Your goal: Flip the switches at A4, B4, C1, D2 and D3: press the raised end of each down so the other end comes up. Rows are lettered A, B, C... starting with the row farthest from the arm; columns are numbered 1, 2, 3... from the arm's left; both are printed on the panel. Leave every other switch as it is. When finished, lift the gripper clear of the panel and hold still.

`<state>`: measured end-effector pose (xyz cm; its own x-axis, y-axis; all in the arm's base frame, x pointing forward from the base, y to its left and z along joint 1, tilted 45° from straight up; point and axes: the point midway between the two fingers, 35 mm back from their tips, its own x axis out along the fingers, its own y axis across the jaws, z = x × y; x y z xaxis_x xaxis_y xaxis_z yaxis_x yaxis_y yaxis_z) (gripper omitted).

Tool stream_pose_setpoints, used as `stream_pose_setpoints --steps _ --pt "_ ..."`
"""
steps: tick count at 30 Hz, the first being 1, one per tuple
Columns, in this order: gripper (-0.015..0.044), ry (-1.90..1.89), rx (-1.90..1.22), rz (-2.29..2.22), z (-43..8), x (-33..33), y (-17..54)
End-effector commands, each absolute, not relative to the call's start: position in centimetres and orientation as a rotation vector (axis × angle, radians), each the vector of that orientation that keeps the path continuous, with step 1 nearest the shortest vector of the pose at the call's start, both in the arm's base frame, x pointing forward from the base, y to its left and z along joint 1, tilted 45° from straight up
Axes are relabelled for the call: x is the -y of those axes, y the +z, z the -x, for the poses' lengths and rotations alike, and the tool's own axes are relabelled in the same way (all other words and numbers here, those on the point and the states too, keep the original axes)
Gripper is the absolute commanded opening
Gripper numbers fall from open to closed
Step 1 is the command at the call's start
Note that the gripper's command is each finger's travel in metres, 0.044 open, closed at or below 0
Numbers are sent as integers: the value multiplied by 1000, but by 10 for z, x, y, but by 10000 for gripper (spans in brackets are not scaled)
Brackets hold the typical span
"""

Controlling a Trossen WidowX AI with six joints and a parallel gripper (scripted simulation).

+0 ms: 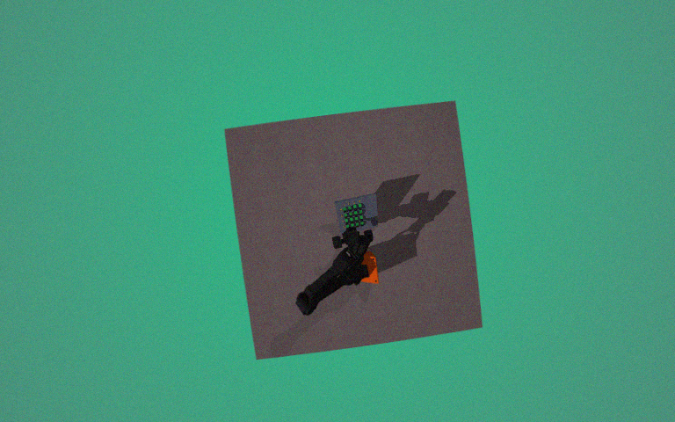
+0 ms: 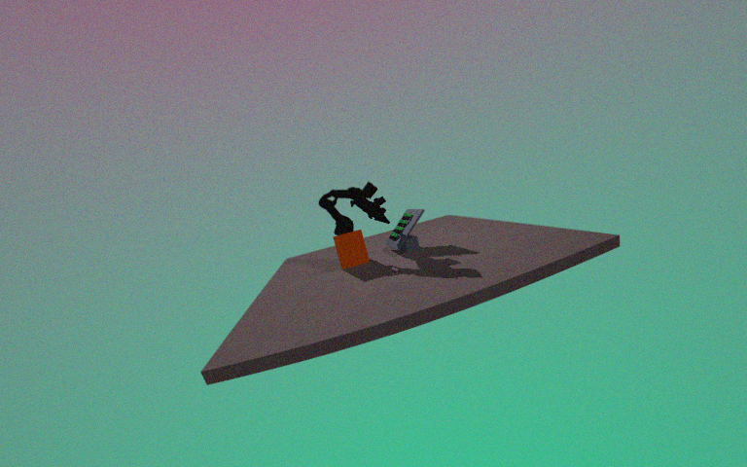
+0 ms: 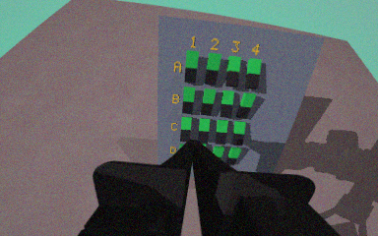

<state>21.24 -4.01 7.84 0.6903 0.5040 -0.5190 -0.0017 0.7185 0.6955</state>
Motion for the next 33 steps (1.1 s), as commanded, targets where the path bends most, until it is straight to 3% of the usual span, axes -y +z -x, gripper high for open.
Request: stream_pose_setpoints --steps 1,11,33 --pt "0 318 -736 -727 -201 46 93" --pt "0 316 -738 -726 -159 37 45" --pt "0 310 -707 -731 -191 12 24"
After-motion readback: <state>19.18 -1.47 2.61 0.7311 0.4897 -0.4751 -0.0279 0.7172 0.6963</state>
